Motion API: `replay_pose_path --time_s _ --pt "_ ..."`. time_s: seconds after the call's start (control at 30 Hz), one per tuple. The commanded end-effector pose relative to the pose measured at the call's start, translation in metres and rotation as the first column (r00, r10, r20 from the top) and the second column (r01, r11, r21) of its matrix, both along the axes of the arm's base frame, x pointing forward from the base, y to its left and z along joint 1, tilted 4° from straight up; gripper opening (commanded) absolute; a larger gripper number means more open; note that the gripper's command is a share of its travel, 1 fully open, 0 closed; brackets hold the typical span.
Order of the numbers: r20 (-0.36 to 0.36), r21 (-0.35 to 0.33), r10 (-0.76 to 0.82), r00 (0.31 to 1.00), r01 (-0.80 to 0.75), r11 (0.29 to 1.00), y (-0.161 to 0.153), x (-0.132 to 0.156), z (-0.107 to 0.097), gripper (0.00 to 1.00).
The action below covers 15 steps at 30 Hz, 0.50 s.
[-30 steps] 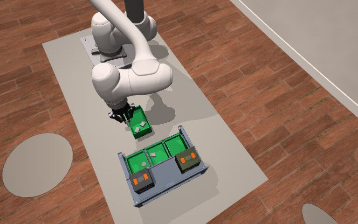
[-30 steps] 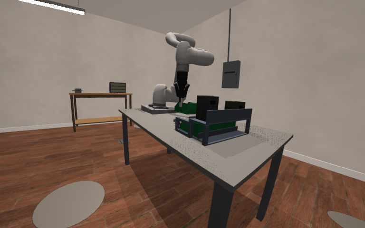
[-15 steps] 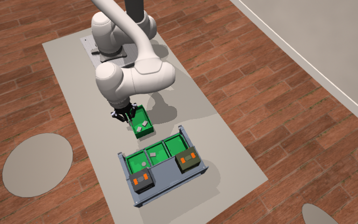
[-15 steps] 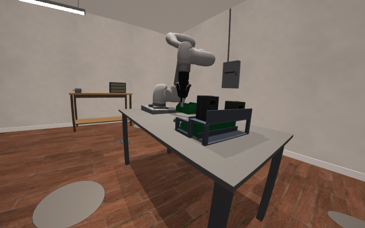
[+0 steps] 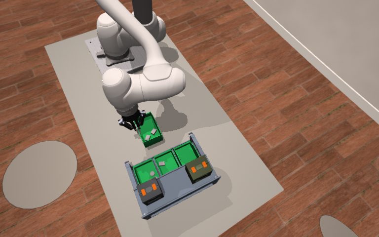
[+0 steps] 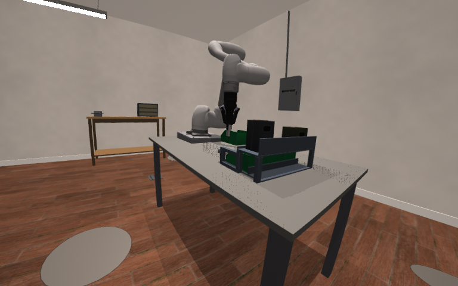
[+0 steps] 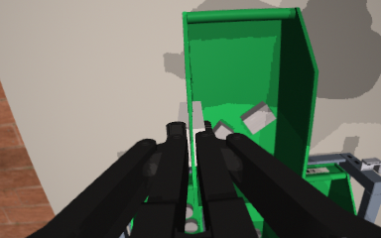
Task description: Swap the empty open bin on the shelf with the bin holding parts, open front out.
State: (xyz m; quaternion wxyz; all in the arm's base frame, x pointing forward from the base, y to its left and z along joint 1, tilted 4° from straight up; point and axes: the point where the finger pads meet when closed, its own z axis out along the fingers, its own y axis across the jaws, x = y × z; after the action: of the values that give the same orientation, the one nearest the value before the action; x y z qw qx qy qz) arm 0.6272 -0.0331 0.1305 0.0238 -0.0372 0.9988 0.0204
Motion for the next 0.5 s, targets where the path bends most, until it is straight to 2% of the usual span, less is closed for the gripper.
replay_pose_path --time_s 0.0,0.1,0.47 --pt "0.0 0.0 0.0 1.0 0.0 1.0 0.0 0.0 -0.01 0.1" --pt "0.0 0.0 0.0 1.0 0.0 1.0 0.001 0.001 -0.012 0.1" --pt "0.0 0.0 0.0 1.0 0.0 1.0 0.002 0.002 -0.045 0.1"
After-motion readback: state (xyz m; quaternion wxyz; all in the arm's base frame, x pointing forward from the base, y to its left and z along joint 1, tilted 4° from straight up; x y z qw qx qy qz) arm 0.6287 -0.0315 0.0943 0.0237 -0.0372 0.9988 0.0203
